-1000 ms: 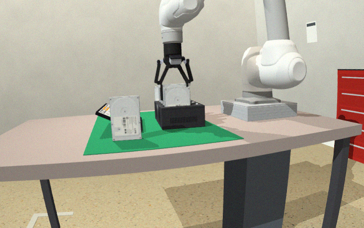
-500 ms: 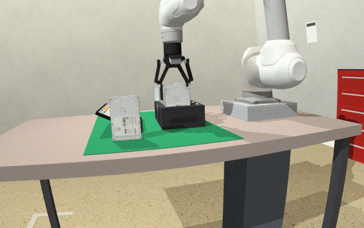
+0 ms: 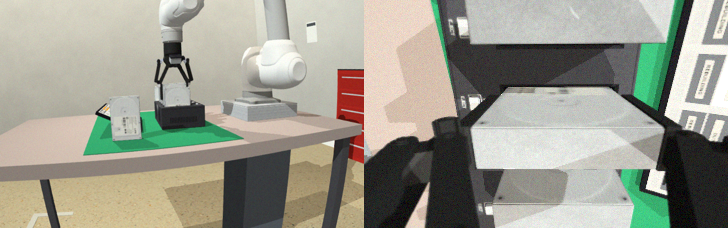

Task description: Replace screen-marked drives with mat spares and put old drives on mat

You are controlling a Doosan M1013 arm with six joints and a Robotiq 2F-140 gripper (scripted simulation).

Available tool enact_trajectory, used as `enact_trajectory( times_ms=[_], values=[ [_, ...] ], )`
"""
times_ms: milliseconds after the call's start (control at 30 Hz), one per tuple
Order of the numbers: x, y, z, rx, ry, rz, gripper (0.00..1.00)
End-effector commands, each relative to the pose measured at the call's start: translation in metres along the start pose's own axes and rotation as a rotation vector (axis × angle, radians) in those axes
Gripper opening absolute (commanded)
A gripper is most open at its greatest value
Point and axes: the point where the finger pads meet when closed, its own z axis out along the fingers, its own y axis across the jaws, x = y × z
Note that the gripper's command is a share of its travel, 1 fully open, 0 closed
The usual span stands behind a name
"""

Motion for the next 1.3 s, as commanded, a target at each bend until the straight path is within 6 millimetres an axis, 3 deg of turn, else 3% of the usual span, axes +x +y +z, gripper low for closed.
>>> enact_trajectory(
  times_ms=[0,733,1267],
  values=[
    [0.0,0.0,0.0,-0.001,0.0,0.0,0.1],
    [0.0,0.0,-0.002,-0.001,0.0,0.0,0.1],
    [0.0,0.0,-0.015,-0.001,0.0,0.0,0.1]
  ],
)
